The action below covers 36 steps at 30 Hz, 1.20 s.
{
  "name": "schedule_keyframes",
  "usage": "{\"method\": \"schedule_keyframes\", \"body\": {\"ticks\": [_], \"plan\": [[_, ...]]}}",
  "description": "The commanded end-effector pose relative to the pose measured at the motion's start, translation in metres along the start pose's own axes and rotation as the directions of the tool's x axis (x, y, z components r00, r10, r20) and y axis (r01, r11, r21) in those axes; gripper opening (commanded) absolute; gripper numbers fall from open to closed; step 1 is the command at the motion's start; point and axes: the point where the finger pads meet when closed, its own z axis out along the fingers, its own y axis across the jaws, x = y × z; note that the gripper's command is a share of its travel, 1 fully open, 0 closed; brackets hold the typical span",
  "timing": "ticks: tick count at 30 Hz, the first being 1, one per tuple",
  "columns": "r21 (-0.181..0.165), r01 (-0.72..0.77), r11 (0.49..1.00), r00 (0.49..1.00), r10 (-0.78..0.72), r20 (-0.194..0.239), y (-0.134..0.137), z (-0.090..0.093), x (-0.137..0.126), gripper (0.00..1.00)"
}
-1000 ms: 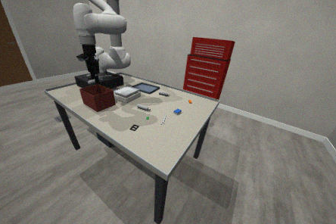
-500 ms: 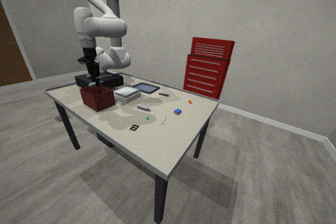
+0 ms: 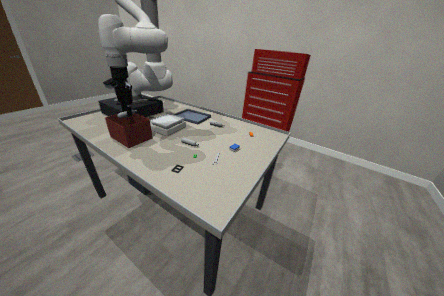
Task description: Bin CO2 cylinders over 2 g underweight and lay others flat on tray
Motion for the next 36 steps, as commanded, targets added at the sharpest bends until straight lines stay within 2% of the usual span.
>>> {"method": "schedule_keyframes", "body": {"ticks": [1,11,12,36], "plan": [[0.007,0.004,1.0,1.0,-0.004,0.0,-0.0019,0.0015,-0.0003,0.1],[0.006,0.004,1.0,1.0,-0.004,0.0,-0.0017,0.0023,-0.0005,0.1],[0.006,0.004,1.0,1.0,-0.004,0.0,-0.0017,0.0023,-0.0005,0.39],[0.006,0.004,1.0,1.0,-0.004,0.0,-0.0017,0.0023,-0.0005,0.39]]}}
